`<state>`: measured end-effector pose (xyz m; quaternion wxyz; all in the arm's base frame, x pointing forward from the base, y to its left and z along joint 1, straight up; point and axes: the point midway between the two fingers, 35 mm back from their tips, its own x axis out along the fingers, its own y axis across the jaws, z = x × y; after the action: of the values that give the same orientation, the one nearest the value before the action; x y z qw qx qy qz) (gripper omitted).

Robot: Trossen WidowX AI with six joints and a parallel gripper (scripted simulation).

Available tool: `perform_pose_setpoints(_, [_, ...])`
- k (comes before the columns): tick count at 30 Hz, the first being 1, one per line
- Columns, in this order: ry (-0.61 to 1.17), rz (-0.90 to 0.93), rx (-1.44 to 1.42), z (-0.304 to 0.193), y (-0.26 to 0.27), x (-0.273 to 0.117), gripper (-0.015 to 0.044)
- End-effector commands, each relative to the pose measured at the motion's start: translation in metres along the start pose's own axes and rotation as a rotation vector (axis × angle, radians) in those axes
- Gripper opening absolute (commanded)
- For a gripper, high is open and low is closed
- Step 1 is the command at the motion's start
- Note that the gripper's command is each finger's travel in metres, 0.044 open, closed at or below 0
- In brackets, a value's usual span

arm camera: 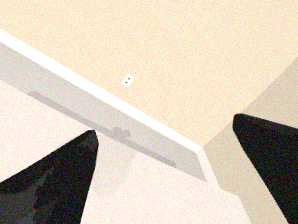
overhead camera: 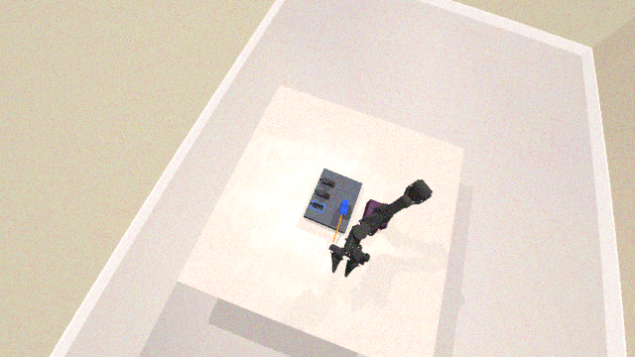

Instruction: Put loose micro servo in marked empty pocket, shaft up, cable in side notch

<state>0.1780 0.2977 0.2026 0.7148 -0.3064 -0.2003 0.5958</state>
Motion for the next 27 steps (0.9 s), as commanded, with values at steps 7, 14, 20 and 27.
perform_pose_setpoints(7, [0.151,0.002,0.016,-0.032,-0.008,-0.006,0.0440])
perform_pose_setpoints(14, [0.391,0.025,0.045,-0.081,-0.017,-0.027,0.0440])
perform_pose_setpoints(20, [0.589,0.066,0.076,-0.116,-0.020,-0.054,0.0440])
perform_pose_setpoints(27, [0.813,0.144,0.128,-0.148,-0.017,-0.096,0.0440])
